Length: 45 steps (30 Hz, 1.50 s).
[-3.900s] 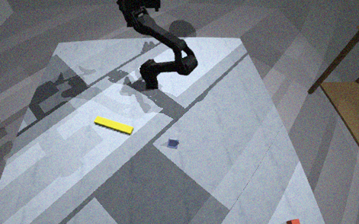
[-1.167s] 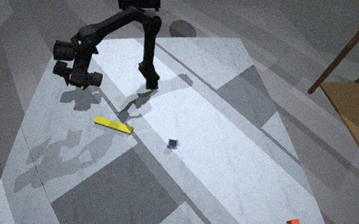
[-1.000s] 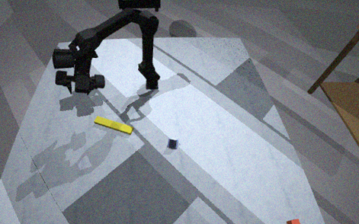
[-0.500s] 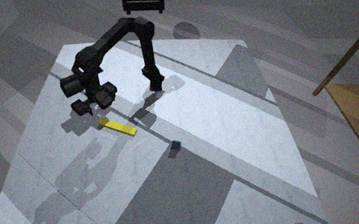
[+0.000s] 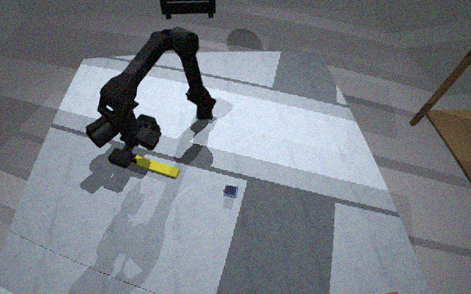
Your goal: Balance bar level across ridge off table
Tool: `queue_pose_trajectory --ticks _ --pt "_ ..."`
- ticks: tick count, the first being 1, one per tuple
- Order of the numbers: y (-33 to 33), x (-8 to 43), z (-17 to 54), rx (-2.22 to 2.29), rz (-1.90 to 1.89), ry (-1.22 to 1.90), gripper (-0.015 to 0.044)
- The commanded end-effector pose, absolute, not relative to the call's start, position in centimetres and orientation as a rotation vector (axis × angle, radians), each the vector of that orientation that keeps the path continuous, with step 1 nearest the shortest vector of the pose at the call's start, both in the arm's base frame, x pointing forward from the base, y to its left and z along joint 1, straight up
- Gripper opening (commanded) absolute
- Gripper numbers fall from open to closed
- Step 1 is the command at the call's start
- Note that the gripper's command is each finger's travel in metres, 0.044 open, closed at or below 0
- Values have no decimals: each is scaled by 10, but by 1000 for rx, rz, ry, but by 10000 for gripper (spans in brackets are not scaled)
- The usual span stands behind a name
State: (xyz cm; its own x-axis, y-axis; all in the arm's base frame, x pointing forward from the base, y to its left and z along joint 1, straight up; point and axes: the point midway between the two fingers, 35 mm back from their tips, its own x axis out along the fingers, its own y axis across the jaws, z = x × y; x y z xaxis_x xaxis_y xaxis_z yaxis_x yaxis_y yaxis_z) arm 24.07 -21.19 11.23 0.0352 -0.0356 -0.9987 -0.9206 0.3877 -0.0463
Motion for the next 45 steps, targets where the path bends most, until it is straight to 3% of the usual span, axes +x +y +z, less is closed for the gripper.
queue_pose_trajectory --ticks 1,40,45 --pt "-210 240 91 -939 890 1361 315" --pt "-210 240 49 -938 890 1361 315" --pt "-210 240 50 -937 887 1366 184"
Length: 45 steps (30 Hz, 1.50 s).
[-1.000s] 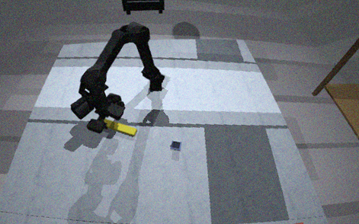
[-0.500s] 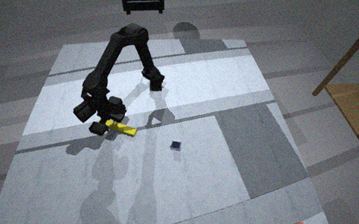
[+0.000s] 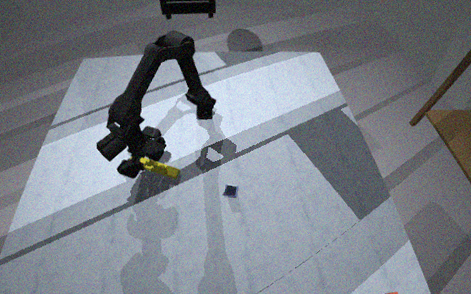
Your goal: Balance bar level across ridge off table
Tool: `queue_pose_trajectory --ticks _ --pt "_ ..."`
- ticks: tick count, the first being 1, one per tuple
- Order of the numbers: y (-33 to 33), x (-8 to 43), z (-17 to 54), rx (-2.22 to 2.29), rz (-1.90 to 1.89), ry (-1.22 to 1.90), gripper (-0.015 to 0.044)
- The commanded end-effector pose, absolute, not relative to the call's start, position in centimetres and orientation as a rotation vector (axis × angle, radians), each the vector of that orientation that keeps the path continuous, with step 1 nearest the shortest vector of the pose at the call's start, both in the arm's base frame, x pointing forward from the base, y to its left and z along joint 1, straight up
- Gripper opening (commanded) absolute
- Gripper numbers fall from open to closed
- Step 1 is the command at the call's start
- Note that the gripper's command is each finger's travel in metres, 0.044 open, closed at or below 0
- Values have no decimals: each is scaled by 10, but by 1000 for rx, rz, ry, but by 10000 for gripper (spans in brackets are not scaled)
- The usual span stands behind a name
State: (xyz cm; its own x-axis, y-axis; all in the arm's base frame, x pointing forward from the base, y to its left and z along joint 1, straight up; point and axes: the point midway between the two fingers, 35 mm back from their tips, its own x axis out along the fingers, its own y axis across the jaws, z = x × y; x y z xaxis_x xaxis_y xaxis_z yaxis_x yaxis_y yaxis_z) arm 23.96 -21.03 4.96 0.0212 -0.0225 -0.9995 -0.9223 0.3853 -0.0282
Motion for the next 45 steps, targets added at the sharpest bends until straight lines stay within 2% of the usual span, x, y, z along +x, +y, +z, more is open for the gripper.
queue_pose_trajectory --ticks 1,9,13,45 --pt "-210 240 50 -937 887 1366 157" --pt "-210 240 50 -937 887 1366 104" --pt "-211 240 56 -937 887 1366 0" --pt "-209 239 137 -939 890 1362 0"
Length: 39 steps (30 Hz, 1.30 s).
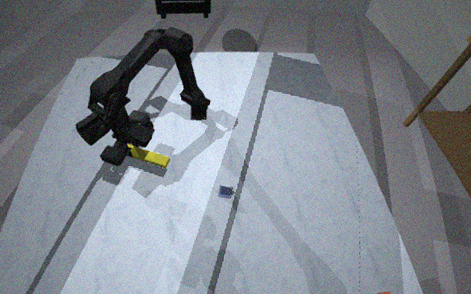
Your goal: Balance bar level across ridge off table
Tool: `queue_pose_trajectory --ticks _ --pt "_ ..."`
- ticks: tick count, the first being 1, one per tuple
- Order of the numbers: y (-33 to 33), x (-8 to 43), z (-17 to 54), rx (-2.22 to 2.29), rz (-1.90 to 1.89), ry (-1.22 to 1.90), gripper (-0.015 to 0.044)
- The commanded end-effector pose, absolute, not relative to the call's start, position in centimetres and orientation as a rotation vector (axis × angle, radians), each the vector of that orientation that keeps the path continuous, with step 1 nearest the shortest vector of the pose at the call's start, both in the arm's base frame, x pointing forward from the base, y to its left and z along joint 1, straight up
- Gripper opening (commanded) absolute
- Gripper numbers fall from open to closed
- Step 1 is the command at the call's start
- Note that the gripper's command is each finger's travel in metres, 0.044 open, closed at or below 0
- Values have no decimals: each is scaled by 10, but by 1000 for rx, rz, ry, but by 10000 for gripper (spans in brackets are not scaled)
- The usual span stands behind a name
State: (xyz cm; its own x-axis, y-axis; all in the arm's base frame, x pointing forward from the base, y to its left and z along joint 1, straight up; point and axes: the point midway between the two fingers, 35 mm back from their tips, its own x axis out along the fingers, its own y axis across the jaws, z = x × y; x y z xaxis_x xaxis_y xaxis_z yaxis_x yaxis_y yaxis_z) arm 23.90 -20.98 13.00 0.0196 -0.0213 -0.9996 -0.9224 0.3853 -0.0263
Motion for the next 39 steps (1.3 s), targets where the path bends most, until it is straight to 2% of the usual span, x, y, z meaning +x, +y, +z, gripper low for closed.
queue_pose_trajectory --ticks 1,39 --pt "-209 238 140 -939 890 1362 0" --pt "-99 312 145 -421 394 1505 0"
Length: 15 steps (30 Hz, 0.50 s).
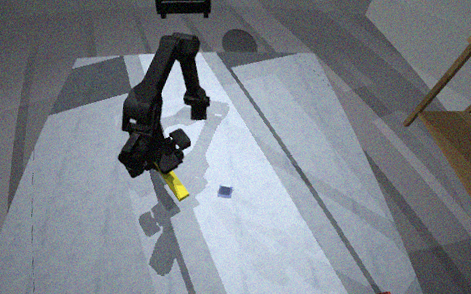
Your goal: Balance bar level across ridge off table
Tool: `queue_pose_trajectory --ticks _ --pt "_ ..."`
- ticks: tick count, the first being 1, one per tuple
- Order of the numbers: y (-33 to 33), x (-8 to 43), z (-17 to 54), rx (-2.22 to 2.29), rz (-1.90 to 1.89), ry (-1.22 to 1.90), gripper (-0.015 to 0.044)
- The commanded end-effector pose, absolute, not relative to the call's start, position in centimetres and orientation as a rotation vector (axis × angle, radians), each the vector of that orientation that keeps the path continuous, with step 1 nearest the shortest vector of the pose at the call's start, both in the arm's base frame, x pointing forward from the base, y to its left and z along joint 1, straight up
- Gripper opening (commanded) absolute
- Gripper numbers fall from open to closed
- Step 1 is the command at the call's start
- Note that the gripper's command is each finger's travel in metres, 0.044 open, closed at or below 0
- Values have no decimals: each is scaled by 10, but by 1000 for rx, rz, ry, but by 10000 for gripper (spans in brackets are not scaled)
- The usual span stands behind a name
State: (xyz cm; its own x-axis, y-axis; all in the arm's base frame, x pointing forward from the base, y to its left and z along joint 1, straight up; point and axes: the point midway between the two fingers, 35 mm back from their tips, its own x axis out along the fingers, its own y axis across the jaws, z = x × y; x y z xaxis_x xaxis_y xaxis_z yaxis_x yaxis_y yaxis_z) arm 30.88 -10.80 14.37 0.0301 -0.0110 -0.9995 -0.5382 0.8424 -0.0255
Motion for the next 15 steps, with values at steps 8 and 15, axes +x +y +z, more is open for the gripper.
queue_pose_trajectory --ticks 8,15 --pt "-70 322 145 -306 286 1521 0" --pt "-43 328 145 -206 193 1530 0"
